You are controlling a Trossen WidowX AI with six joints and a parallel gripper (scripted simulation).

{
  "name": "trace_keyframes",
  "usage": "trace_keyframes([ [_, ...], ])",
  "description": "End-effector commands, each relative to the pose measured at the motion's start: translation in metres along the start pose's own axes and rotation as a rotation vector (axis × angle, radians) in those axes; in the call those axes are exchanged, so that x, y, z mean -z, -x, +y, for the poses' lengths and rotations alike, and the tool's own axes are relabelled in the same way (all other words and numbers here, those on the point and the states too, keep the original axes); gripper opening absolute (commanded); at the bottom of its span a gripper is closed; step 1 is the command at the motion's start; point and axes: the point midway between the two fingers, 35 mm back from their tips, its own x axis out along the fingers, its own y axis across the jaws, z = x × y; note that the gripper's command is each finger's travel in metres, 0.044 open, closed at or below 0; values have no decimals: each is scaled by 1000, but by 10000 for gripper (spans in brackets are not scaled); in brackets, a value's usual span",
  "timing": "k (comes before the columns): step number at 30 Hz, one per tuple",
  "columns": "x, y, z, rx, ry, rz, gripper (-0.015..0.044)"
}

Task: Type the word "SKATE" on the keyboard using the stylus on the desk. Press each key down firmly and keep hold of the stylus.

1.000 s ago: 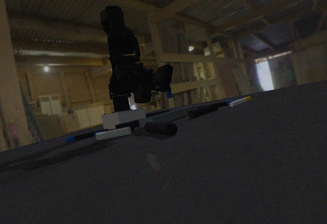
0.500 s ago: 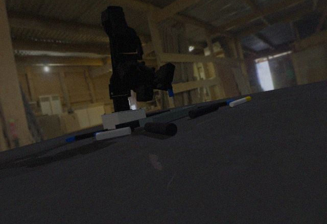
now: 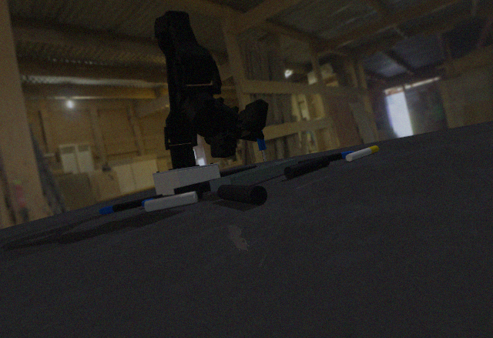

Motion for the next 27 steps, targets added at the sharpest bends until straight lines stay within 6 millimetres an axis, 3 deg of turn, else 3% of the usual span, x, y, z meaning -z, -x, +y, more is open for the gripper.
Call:
trace_keyframes([
  [1,-3,-3,-2,3,-18,9,0],
  [3,-3,-3,-2,3,-18,9,0],
  [6,-5,-5,-2,3,-18,9,79],
  [27,-11,-8,-2,3,-18,9,81],
])
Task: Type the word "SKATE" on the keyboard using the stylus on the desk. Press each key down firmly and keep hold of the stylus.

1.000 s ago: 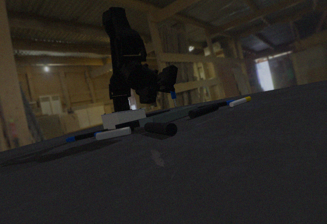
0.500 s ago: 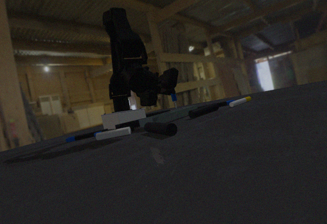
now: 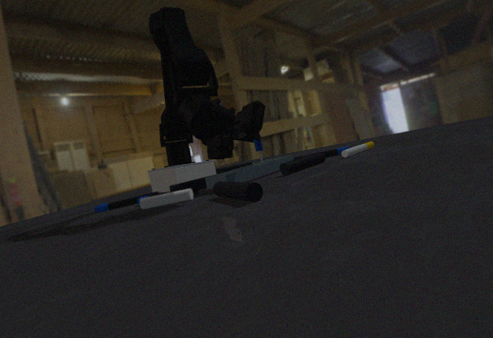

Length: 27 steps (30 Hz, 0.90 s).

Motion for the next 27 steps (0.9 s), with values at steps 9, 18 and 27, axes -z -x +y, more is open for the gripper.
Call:
trace_keyframes([
  [9,-5,-4,-1,1,-14,8,81],
  [18,-7,-5,-1,1,-14,8,81],
  [27,-10,-6,-1,1,-14,8,81],
])
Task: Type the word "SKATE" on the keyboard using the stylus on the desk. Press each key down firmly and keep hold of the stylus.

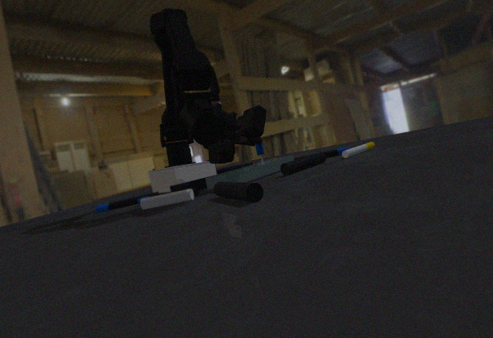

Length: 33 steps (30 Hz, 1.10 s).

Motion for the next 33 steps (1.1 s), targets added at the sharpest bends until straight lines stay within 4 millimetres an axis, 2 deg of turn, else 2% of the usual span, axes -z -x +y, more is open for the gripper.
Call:
trace_keyframes([
  [1,-3,-2,-1,1,-14,8,81],
  [21,-3,-3,-1,1,-14,8,81],
  [30,27,15,0,1,-14,7,81],
  [33,28,15,0,1,-14,7,81],
])
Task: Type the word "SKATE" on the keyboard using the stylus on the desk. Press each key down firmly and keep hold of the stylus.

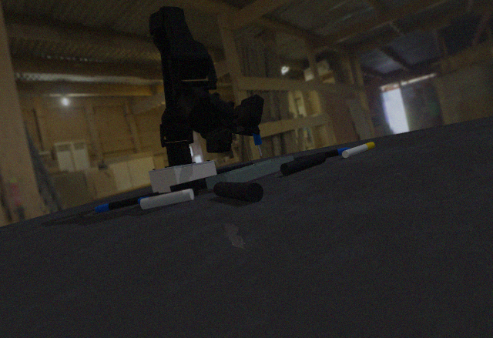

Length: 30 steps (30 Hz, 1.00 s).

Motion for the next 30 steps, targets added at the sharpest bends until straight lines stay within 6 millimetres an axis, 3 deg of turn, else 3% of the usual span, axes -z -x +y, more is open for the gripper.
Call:
trace_keyframes([
  [1,7,4,0,-3,11,-3,81],
  [8,5,3,0,-1,0,0,84],
  [11,5,3,0,-1,0,0,64],
  [14,7,1,5,-2,3,0,0],
  [18,15,-3,18,-3,12,1,0],
  [23,16,-4,20,-3,13,2,0],
  [30,-2,-12,20,-4,13,-2,0],
])
